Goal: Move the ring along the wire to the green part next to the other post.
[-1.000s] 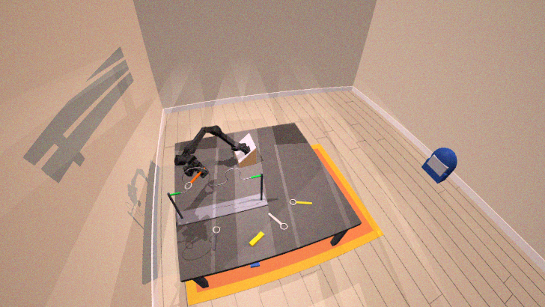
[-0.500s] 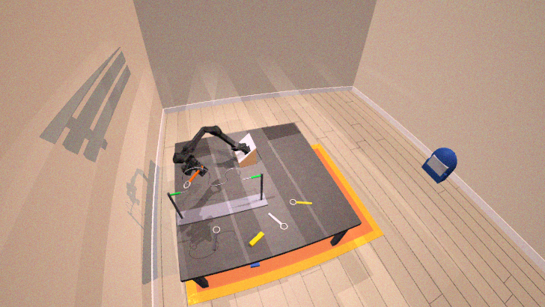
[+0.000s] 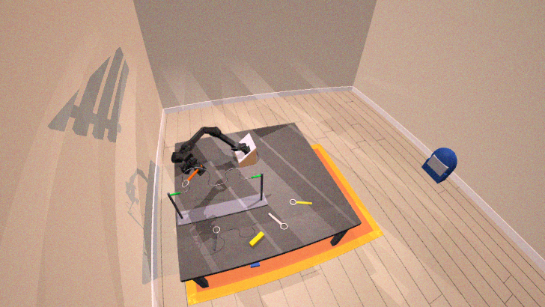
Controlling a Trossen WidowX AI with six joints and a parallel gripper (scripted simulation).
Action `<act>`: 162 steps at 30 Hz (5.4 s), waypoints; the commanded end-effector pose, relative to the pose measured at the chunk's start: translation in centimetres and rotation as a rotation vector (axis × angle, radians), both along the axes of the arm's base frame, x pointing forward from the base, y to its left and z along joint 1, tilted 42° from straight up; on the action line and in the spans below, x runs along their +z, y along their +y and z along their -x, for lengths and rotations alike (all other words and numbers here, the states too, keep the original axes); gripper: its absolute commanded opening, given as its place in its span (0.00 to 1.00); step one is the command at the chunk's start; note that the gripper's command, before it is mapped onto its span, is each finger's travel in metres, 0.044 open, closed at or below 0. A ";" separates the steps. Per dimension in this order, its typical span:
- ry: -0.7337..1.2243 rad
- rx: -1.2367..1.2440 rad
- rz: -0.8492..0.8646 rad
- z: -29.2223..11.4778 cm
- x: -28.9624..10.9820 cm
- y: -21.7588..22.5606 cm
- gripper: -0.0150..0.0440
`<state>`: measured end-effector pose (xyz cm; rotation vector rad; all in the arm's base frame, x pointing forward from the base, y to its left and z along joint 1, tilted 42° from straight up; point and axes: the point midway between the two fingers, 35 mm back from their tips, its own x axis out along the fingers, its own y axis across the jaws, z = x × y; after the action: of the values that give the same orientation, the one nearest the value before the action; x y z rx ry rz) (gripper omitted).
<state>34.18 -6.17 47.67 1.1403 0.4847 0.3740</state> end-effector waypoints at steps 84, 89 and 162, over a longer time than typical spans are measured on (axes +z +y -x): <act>-0.050 -0.098 1.029 -0.3 -1.4 -1.8 0.00; -0.054 -0.104 1.080 -0.3 -1.4 -1.9 0.00; -0.160 -0.181 1.967 -0.6 -1.0 -4.2 0.00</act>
<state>35.00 -10.49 46.36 -0.7202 0.3743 -0.2304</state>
